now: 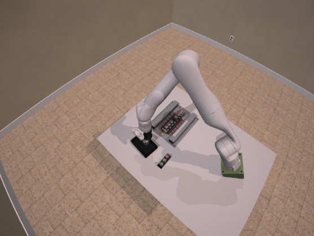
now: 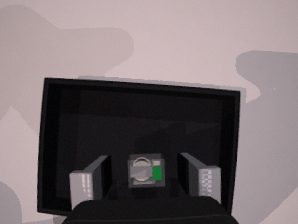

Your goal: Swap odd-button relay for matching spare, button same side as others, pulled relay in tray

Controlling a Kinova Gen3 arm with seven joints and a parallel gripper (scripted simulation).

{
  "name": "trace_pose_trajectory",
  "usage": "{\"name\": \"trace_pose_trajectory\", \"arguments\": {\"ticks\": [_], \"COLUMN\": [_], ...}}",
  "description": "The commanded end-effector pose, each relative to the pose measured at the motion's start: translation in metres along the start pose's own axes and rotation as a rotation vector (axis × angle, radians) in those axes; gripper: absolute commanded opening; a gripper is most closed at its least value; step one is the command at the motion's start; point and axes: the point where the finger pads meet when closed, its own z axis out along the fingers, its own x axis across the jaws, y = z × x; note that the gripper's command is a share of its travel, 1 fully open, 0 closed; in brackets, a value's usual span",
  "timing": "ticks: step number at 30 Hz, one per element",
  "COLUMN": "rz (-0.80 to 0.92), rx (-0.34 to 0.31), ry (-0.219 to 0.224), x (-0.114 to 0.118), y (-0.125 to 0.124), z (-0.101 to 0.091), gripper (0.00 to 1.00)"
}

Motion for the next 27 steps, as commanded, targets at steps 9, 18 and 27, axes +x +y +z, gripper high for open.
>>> {"name": "trace_pose_trajectory", "arguments": {"ticks": [9,18,27], "rz": [0.000,0.001,0.000], "rx": [-0.001,-0.001,-0.001], "ry": [0.002,0.003,0.003], "x": [0.0010,0.0014,0.0017], "y": [0.0005,0.0010,0.0014], "z": [-0.0026,-0.0047,-0.0072], "gripper": [1.00,1.00,1.00]}}
